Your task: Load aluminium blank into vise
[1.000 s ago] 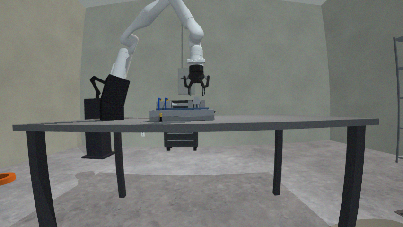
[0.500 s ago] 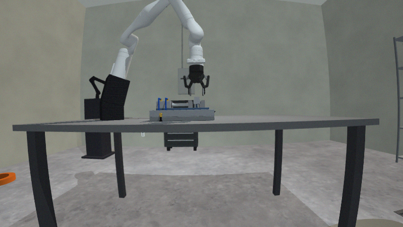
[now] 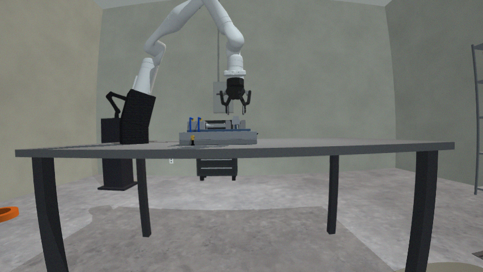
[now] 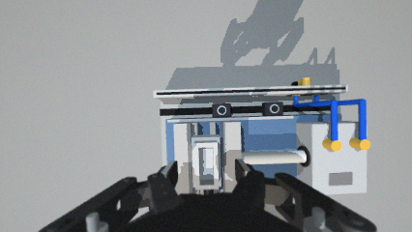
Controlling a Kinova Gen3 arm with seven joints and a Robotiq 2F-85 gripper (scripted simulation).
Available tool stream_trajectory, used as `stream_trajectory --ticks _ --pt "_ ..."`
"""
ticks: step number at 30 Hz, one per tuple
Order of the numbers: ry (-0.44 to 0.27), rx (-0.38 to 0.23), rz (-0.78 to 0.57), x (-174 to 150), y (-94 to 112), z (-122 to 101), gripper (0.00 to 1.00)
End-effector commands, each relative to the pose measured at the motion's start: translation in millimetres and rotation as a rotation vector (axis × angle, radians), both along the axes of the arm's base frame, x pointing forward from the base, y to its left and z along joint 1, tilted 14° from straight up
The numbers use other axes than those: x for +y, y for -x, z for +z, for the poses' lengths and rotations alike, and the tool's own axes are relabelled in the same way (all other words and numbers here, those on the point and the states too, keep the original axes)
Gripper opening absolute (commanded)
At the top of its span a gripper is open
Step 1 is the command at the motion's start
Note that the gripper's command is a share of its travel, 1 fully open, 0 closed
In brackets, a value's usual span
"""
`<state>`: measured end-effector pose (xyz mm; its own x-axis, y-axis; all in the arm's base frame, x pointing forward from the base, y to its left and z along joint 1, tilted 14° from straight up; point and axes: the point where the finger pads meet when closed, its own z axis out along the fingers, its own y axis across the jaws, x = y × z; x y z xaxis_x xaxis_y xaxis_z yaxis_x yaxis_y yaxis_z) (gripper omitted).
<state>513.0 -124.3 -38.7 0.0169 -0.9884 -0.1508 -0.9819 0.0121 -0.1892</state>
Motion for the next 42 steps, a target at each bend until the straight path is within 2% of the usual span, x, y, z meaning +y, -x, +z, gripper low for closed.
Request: stream_trajectory --ticks 1,42 --pt "0.001 -0.002 0.0 -0.5 -0.5 0.9 0.67" --pt "0.001 -0.002 0.0 1.3 -2.8 -10.7 0.67"
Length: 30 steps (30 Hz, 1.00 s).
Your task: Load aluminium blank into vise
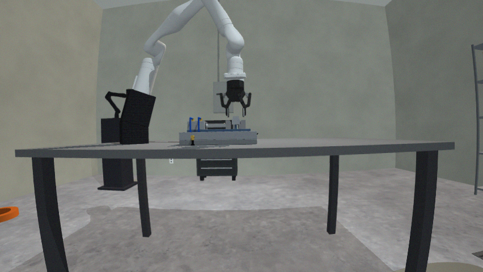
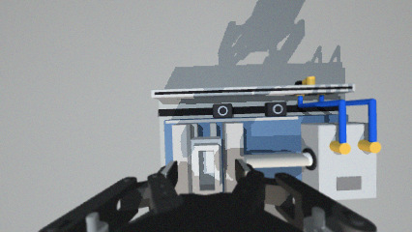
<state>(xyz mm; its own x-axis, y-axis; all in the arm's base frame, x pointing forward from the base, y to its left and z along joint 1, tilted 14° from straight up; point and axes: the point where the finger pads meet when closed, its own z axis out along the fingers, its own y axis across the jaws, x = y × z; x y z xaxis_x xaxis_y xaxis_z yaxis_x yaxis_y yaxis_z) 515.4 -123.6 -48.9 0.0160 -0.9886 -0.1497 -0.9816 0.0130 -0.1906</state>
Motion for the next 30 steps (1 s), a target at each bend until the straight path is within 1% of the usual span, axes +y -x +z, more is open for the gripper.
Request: stream_trajectory --ticks 1,30 --pt "0.0 0.0 0.001 0.6 -0.5 -1.0 0.67" --pt "0.0 0.0 0.001 1.2 -1.2 -4.8 0.67"
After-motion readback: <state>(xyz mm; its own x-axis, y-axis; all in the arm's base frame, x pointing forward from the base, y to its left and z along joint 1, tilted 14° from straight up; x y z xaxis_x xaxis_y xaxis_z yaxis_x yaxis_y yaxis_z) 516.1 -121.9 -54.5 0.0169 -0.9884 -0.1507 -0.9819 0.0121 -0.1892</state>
